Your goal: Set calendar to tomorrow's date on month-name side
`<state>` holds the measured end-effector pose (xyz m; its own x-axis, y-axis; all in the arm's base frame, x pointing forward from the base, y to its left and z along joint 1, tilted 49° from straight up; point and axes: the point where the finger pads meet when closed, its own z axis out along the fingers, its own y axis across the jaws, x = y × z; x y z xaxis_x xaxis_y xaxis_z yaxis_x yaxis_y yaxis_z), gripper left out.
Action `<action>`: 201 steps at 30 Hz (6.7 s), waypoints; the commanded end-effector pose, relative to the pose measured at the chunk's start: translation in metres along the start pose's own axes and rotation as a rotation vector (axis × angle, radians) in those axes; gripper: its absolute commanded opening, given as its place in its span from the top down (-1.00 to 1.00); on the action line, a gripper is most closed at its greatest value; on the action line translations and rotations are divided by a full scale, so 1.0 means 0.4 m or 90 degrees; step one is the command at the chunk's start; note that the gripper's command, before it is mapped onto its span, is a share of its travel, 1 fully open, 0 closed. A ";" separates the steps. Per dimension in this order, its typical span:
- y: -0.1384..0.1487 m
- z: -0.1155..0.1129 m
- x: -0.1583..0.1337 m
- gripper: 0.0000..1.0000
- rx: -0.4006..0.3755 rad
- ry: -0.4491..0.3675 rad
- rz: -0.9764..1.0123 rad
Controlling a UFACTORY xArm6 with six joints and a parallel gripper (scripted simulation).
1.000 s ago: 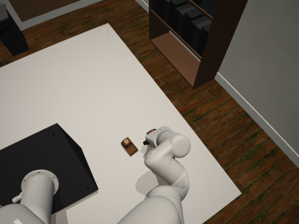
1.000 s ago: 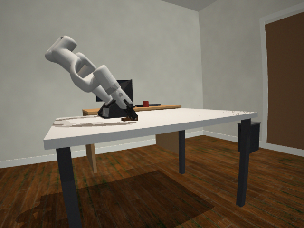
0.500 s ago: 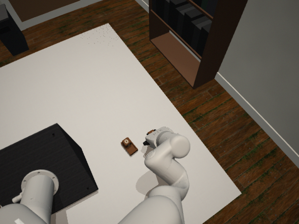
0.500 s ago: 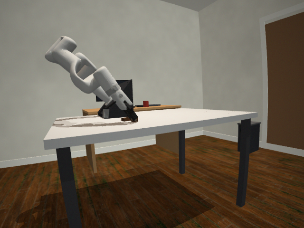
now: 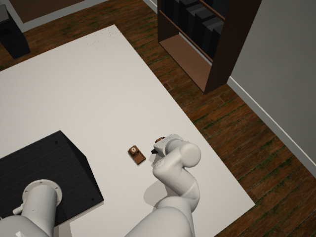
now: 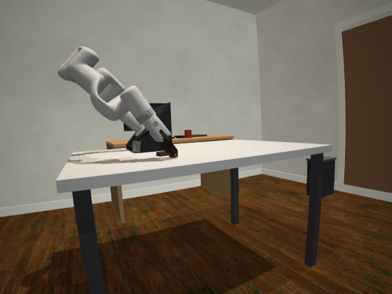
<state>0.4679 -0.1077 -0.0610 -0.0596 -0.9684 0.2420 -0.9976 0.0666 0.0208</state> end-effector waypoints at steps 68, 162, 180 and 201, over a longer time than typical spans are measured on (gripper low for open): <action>-0.003 0.006 0.005 0.47 0.002 0.000 -0.001; -0.003 -0.123 -0.085 -0.37 0.002 0.000 -0.001; 0.007 -0.127 -0.104 -0.37 -0.012 0.073 -0.005; 0.002 -0.122 -0.115 -0.37 -0.006 0.328 -0.002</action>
<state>0.4714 -0.0542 -0.0228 -0.0391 -0.8186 0.5731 -0.9973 0.0674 0.0283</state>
